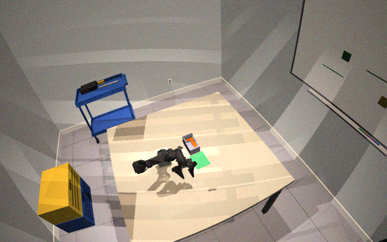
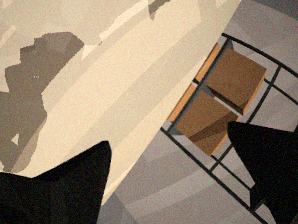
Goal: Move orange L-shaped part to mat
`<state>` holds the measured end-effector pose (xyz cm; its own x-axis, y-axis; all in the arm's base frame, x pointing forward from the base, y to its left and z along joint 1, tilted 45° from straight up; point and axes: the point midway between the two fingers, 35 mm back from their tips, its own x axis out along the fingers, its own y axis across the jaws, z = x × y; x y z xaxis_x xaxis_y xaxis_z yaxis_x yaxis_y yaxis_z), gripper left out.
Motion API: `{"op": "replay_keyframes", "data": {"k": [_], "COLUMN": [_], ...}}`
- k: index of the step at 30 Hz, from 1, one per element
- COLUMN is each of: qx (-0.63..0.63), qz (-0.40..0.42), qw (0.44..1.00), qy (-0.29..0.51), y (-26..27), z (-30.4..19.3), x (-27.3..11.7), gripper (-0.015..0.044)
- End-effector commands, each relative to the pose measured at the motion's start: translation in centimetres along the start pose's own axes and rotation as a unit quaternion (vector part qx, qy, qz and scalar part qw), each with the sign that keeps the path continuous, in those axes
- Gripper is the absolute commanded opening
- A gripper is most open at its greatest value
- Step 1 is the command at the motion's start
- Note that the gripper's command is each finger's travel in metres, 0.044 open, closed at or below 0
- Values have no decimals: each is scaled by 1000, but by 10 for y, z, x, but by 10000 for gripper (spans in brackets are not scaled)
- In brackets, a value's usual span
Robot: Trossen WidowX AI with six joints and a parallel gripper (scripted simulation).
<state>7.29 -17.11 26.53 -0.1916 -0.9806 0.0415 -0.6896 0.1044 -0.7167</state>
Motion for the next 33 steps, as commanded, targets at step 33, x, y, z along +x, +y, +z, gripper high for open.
{"op": "replay_keyframes", "data": {"k": [33], "qx": [-872], "qz": [-482], "qw": [-38], "qy": [71], "y": [-85], "z": [303], "x": [-192], "gripper": [180]}}
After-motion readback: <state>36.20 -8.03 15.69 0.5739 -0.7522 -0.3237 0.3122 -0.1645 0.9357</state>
